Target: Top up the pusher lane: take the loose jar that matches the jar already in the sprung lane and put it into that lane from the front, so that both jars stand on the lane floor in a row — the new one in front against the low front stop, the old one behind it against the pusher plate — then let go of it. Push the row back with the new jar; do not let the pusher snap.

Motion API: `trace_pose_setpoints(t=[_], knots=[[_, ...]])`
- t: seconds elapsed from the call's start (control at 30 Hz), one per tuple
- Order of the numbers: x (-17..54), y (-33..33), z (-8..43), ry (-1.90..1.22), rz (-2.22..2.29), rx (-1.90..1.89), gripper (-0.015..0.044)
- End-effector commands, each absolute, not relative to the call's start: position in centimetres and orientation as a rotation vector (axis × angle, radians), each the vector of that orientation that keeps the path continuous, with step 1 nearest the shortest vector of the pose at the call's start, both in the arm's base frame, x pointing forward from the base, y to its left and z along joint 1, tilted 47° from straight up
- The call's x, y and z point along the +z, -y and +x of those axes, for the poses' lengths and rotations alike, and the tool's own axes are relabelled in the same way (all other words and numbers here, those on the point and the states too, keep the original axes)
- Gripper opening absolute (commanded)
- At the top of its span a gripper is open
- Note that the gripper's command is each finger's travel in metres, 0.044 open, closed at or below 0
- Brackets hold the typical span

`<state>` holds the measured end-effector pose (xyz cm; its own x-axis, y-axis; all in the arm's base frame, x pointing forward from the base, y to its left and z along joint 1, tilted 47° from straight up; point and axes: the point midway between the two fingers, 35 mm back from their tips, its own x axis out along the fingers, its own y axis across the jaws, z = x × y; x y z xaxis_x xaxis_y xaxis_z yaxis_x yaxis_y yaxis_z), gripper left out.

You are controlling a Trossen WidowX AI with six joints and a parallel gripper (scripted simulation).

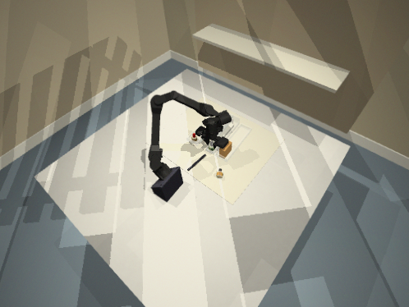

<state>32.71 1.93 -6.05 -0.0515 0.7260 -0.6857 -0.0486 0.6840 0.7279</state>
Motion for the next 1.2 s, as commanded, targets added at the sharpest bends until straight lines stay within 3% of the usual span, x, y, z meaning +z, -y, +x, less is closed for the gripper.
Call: trace_pose_setpoints(t=[0.0, 0.73, 1.1, 1.17], knots=[[-5.97, -1.98, 32.79, -1.492, 0.586, 0.699, 0.0], [-6.06, -1.89, 32.41, -1.492, 0.586, 0.699, 0.0], [-6.08, -1.91, 32.45, -1.492, 0.586, 0.699, 0.0286], [-6.08, -1.91, 32.45, -1.492, 0.586, 0.699, 0.0286]])
